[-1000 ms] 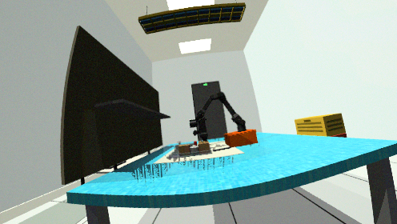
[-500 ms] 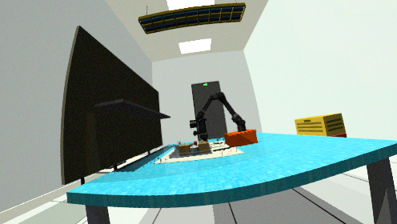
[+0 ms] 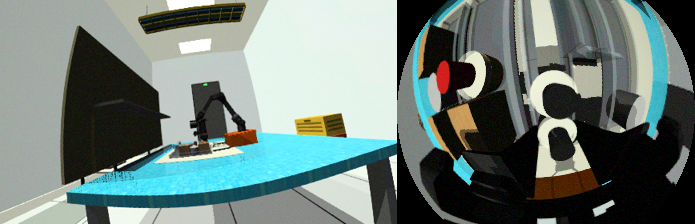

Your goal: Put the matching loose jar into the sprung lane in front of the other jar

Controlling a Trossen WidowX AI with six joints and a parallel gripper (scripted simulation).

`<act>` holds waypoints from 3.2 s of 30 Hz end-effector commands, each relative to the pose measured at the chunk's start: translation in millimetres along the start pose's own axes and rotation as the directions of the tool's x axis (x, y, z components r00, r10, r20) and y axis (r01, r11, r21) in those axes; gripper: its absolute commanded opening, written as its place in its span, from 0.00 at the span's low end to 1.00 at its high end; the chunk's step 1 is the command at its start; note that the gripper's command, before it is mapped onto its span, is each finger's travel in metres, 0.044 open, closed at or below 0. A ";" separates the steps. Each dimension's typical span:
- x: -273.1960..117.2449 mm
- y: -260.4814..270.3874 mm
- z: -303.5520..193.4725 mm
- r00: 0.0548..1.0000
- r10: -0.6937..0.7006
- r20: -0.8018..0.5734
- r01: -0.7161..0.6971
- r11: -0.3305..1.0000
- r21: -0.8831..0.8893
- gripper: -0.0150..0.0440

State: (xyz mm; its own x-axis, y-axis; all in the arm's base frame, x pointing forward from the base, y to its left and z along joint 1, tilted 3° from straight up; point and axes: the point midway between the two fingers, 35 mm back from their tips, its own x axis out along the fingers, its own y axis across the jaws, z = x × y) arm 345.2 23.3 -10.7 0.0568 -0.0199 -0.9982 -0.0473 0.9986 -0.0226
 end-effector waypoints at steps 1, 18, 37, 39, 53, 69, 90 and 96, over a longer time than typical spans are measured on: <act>0.0 0.8 4.8 1.000 0.006 0.024 -0.006 1.000 -0.003 0.25; 0.1 0.8 1.9 1.000 0.006 0.024 -0.006 1.000 -0.003 0.25; 0.2 0.8 -1.3 1.000 0.006 0.024 -0.006 1.000 -0.003 0.25; 0.2 0.8 -1.6 1.000 0.006 0.024 -0.006 1.000 -0.003 0.25; 0.3 0.8 -4.0 1.000 0.006 0.023 -0.006 1.000 -0.003 0.25; 0.7 -0.2 -9.4 1.000 0.006 0.023 -0.006 1.000 -0.003 0.25; 0.5 -0.3 -8.6 1.000 0.006 0.023 -0.006 1.000 -0.003 0.76; -10.8 -0.5 -8.6 1.000 0.006 0.023 -0.006 1.000 -0.003 0.76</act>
State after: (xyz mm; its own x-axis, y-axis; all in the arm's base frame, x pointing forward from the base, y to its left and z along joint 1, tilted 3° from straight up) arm 334.0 22.1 -9.5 0.0699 -0.0165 -0.9974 -0.0463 0.9987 -0.0198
